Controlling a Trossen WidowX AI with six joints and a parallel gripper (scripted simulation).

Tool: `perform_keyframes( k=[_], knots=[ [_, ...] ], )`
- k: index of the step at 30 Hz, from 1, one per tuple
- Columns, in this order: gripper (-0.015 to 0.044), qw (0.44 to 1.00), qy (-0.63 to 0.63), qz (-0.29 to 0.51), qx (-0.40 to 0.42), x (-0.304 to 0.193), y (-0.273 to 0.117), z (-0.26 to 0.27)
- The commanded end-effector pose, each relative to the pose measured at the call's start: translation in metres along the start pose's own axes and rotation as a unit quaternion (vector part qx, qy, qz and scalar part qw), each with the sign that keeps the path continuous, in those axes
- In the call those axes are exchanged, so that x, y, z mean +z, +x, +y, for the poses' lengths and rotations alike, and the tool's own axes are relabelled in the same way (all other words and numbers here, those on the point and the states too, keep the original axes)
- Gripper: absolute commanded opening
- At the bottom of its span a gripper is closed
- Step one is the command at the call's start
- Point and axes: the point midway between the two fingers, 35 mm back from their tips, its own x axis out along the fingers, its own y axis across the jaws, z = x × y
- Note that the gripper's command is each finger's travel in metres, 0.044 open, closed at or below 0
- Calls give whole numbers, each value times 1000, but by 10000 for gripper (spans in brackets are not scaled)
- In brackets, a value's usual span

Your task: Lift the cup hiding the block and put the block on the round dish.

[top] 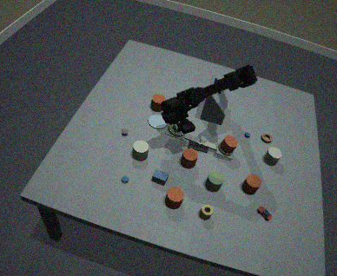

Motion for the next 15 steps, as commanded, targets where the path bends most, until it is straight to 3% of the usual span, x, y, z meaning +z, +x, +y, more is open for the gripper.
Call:
perform_keyframes(
  k=[1, 12, 15],
  knots=[
    [3, 1000, 2, 0, 1, 1, -10, 0],
    [0, 1000, 3, -1, -1, 1, -90, -1],
    [0, 1000, 3, -1, -1, 0, -95, -1]
  ],
)
